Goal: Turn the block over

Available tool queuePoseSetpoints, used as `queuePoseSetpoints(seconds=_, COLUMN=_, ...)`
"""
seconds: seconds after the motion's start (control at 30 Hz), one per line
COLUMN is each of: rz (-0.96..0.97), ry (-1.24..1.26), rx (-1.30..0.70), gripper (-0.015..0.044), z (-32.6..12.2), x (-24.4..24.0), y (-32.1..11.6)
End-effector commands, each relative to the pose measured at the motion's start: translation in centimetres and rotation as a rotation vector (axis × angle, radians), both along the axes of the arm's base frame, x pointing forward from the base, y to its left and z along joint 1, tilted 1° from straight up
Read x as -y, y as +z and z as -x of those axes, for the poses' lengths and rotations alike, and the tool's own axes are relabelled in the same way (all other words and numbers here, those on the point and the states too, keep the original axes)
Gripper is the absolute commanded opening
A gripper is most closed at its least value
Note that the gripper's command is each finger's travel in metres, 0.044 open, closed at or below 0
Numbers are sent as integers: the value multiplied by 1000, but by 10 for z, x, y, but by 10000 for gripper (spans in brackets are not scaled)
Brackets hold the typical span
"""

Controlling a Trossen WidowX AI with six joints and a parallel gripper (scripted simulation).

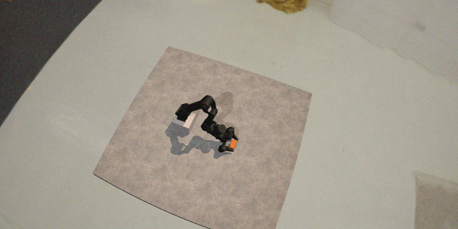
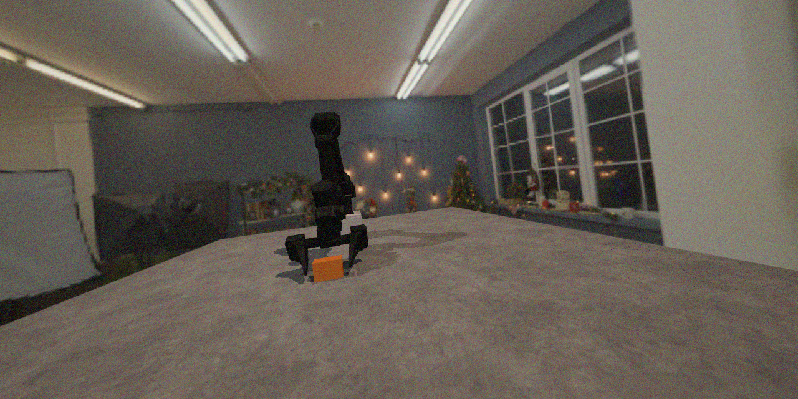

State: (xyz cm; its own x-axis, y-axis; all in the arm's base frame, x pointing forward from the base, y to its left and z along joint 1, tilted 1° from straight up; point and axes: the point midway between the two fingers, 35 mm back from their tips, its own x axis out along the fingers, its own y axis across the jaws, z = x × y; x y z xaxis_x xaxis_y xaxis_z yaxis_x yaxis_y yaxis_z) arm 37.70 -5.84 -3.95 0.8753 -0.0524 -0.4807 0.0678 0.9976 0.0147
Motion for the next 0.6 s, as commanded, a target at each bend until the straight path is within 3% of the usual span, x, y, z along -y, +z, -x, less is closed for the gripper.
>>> queuePoseSetpoints(seconds=0.0, rz=-1, ry=-2, rx=-124, gripper=440, z=-10, x=3, y=17)
queuePoseSetpoints(seconds=0.3, rz=-13, ry=4, rx=-393, gripper=440, z=17, x=-1, y=73)
queuePoseSetpoints(seconds=0.57, rz=-20, ry=6, rx=-446, gripper=440, z=27, x=-2, y=75)
